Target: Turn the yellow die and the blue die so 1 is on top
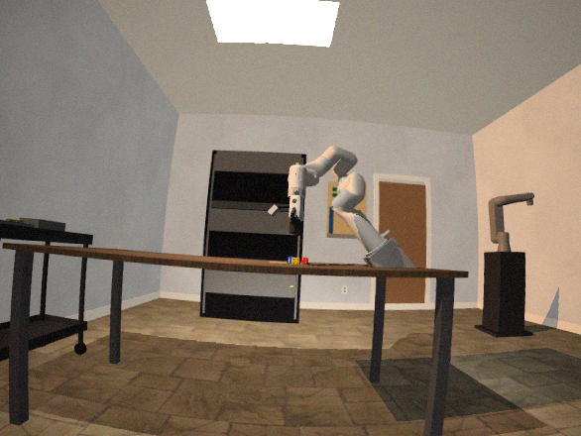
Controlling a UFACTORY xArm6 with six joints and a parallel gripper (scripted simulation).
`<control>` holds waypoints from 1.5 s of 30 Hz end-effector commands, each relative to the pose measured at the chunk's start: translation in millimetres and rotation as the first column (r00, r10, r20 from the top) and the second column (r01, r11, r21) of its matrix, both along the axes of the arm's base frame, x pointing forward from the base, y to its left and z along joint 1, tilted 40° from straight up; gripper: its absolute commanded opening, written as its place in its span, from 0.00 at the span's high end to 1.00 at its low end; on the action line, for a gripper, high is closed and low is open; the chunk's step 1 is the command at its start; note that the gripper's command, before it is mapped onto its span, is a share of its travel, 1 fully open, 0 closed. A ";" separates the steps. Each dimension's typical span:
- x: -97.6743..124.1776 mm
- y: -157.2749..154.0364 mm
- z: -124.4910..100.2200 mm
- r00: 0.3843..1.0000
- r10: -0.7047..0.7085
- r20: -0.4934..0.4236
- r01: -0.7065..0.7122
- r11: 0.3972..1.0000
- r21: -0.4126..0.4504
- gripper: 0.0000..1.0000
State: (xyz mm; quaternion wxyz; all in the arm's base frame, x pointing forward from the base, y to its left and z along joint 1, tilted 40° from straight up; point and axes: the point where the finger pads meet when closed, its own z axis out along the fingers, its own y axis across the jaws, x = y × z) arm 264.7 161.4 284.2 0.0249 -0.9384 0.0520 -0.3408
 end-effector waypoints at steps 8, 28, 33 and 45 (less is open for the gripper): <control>9.6 0.2 -26.4 1.000 0.019 -0.001 -0.019 1.000 -0.014 0.53; 9.6 0.2 -26.4 1.000 0.019 -0.001 -0.019 1.000 -0.014 0.53; 9.6 0.2 -26.4 1.000 0.019 -0.001 -0.019 1.000 -0.014 0.53; 9.8 0.2 -26.6 1.000 0.019 -0.001 -0.019 1.000 -0.014 0.53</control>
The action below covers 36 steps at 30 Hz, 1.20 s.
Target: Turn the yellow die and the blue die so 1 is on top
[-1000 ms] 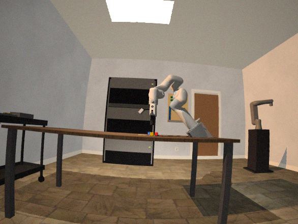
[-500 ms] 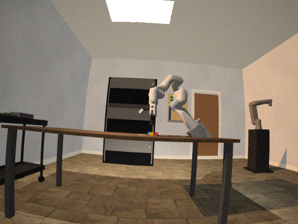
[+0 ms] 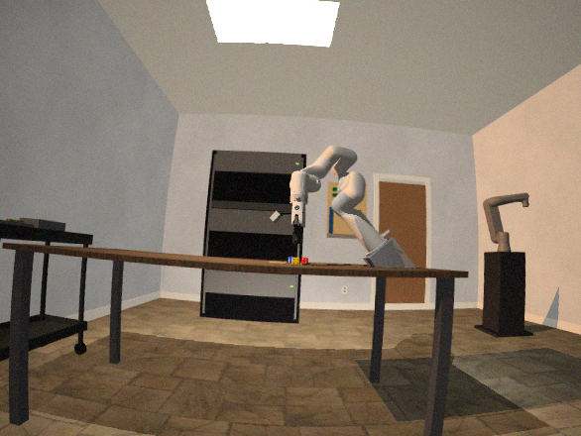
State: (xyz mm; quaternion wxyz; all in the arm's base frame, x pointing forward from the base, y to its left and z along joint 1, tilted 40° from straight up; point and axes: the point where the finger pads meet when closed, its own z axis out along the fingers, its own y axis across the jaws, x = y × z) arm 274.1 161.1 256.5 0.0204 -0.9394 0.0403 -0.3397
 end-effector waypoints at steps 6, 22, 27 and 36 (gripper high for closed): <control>1.8 0.5 -0.5 1.000 0.000 0.002 0.000 1.000 0.002 0.53; 12.0 0.7 -12.5 1.000 0.000 0.002 0.000 1.000 0.002 0.53; 17.1 0.9 -18.6 1.000 0.000 0.002 0.000 1.000 0.002 0.53; 24.2 1.0 -27.0 1.000 0.000 0.002 0.000 1.000 0.002 0.53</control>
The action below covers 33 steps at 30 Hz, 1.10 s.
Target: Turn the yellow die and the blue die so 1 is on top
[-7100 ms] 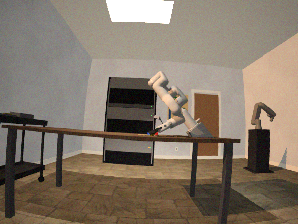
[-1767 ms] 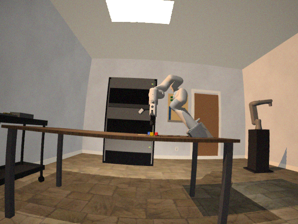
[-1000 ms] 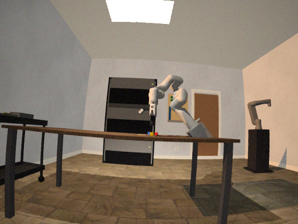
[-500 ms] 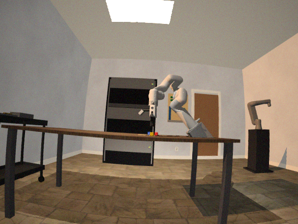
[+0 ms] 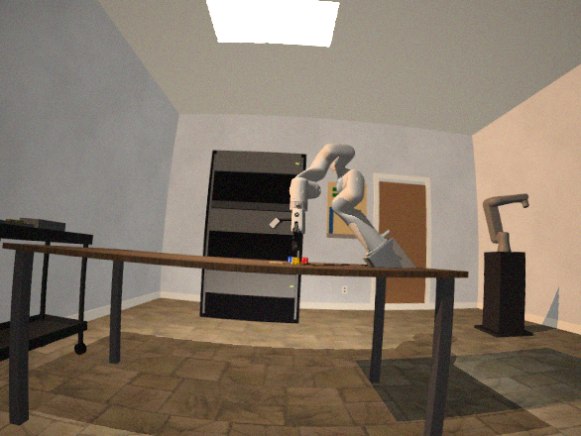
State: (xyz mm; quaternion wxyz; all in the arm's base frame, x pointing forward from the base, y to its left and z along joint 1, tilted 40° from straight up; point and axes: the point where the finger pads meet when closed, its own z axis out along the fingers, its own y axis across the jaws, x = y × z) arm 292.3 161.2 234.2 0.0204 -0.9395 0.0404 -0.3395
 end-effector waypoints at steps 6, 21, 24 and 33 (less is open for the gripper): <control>11.0 1.1 -10.6 1.000 0.001 0.003 -0.001 1.000 0.002 0.53; 15.8 1.2 -16.2 1.000 0.001 0.003 -0.001 1.000 0.002 0.53; 15.9 1.2 -16.4 1.000 0.001 0.003 -0.001 1.000 0.002 0.53; 15.9 1.2 -16.4 1.000 0.001 0.003 -0.001 1.000 0.002 0.53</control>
